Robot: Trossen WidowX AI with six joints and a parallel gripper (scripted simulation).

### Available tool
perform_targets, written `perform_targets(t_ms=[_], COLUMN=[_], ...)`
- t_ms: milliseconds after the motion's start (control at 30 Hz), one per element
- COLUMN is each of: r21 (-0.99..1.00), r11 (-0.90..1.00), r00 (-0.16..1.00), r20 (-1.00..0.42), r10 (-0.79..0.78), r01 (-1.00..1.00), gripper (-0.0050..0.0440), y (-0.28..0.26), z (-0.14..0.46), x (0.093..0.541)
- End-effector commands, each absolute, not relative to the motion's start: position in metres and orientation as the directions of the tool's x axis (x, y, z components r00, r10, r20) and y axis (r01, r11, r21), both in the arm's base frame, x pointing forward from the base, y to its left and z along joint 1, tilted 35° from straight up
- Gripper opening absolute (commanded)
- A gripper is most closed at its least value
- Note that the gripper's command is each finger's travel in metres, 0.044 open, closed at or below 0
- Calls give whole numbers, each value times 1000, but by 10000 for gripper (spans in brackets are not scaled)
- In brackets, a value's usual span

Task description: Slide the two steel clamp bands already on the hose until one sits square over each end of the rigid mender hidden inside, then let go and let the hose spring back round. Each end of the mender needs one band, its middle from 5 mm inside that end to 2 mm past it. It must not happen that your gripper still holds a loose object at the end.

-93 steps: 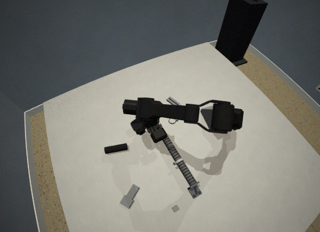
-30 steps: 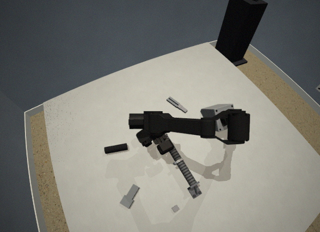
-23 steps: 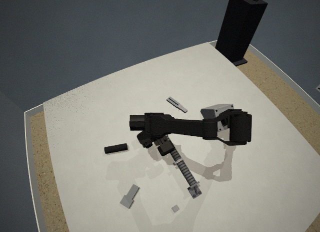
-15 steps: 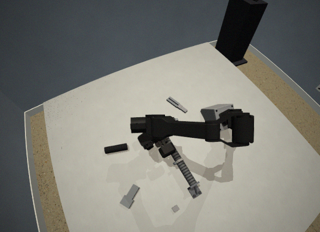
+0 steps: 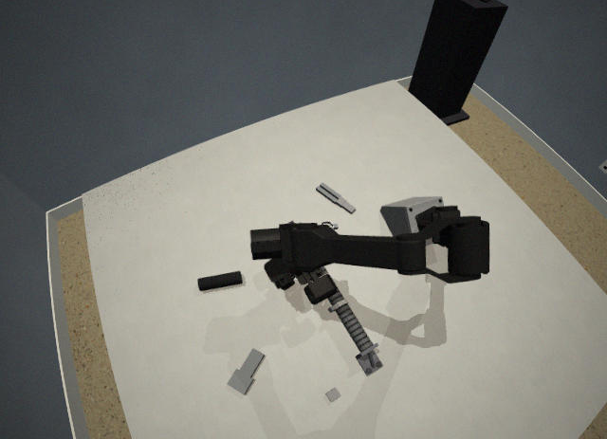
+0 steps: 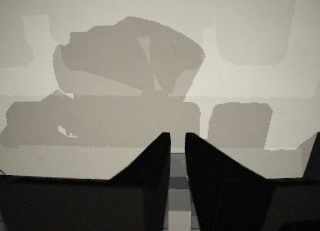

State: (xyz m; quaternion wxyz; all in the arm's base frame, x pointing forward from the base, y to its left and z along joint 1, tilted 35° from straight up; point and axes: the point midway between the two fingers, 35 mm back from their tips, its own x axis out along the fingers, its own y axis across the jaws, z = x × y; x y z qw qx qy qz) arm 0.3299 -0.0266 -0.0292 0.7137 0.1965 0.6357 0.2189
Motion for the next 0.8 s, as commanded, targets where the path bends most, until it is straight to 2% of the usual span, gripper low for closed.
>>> perform_targets(t_ms=[0, 767], r21=[562, 562], r11=[824, 824], r00=[98, 98], r20=[-818, -818], r10=[566, 566], r01=[-65, -65], gripper=[0, 0], y=[-20, -3], z=[-24, -12], x=[329, 328])
